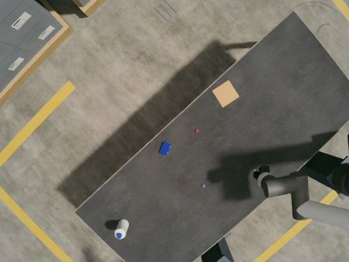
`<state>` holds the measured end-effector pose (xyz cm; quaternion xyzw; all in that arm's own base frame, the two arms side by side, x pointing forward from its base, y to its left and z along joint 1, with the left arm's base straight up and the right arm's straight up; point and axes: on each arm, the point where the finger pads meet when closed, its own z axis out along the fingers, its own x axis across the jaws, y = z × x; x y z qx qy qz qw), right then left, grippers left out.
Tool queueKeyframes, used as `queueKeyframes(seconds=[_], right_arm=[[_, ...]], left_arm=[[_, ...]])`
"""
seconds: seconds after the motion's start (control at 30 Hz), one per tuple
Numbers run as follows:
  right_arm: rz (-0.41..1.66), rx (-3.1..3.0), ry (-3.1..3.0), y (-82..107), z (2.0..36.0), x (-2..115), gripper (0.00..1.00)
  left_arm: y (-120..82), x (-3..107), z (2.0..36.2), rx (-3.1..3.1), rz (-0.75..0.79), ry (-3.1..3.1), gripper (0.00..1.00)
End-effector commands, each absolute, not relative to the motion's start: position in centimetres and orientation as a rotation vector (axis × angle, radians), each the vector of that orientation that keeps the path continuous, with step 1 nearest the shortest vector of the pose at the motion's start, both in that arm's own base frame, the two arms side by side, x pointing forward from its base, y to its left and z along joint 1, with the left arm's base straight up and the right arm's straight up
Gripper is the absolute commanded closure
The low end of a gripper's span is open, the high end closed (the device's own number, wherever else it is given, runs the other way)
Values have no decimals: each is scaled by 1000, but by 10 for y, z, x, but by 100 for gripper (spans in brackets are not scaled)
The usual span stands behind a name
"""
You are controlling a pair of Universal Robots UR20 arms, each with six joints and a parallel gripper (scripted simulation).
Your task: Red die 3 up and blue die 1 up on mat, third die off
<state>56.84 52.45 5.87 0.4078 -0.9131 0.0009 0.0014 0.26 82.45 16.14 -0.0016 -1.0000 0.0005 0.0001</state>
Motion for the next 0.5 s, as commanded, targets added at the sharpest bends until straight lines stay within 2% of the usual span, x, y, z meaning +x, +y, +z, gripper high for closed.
queueKeyframes(seconds=[0.0, 0.47], right_arm=[[0, 1281, -2869, 526, 46, 570, 0], [0, 1281, -2869, 526, 45, 570, 0]], left_arm=[[825, 3, 162, -5, 0, -3142, 0], [825, 3, 162, -5, 0, -3142, 0]])
